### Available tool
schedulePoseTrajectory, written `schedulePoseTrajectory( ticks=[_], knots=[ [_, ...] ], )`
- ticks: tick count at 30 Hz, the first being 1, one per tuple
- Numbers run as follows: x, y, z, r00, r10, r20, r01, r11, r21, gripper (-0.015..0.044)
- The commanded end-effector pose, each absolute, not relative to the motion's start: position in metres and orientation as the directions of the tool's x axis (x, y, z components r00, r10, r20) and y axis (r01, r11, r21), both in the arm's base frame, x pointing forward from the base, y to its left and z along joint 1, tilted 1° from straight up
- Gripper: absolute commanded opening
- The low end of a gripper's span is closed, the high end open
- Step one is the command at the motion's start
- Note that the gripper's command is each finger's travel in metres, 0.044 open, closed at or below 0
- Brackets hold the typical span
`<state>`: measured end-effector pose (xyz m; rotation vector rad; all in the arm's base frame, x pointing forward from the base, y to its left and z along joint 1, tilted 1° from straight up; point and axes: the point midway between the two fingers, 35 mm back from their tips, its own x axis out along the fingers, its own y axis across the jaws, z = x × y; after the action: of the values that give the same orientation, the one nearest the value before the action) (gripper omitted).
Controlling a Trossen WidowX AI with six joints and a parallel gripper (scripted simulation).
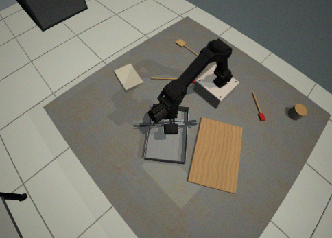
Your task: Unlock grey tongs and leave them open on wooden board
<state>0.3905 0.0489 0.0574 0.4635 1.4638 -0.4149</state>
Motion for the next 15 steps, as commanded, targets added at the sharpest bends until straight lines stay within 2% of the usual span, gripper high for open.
schedulePoseTrajectory(
  ticks=[1,15],
  knots=[
    [0.390,0.050,0.051,0.055,0.016,-0.998,0.540,0.841,0.043,0.0440],
    [0.393,0.050,0.029,0.055,0.016,-0.998,0.540,0.841,0.043,0.0440]
  ],
)
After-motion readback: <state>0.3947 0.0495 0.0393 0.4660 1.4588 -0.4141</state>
